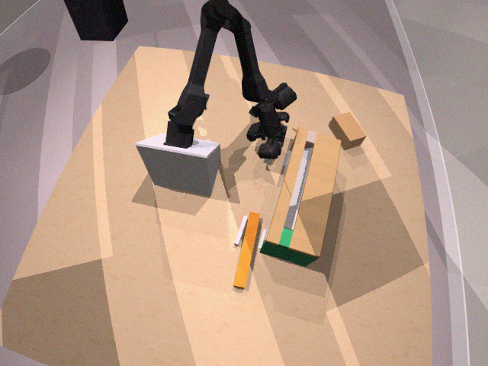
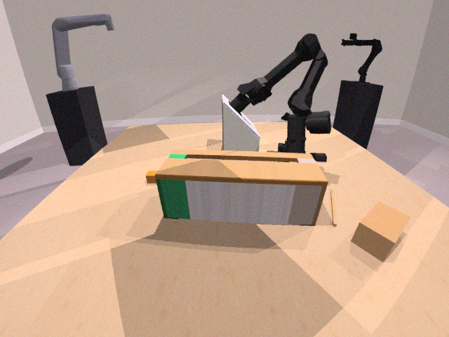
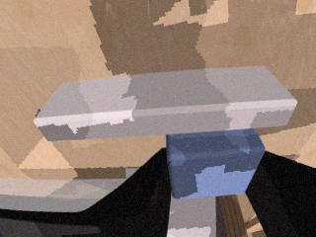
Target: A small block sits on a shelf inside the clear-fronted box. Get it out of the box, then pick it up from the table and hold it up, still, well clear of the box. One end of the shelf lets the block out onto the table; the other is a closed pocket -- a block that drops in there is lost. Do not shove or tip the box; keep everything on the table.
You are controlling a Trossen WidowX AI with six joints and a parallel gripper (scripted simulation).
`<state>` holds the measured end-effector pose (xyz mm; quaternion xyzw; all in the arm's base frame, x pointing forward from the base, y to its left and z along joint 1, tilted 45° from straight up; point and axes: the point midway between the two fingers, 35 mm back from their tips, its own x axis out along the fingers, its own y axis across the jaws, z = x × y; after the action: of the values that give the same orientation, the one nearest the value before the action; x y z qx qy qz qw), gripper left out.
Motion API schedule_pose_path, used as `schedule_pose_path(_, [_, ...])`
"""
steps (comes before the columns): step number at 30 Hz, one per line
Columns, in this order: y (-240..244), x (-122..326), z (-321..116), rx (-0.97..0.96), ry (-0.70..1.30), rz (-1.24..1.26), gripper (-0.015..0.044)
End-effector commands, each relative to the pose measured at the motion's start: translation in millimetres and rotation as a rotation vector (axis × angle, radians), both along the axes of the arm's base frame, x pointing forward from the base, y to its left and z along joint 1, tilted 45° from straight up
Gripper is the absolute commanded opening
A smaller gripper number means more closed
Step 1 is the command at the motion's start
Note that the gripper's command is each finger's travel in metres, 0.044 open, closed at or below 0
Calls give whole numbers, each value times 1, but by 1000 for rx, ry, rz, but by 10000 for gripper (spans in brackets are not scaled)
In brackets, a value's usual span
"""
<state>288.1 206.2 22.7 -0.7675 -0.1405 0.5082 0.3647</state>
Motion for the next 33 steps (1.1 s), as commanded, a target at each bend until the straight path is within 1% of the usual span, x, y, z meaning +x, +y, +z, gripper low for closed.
schedule_pose_path(1, [-5,1,4,0,2,-4,3])
schedule_pose_path(13, [-42,-2,42,-3,-1,0,0])
schedule_pose_path(17, [-44,-2,44,0,3,-4,0])
schedule_pose_path(33, [-57,-7,45,269,363,-388,0])
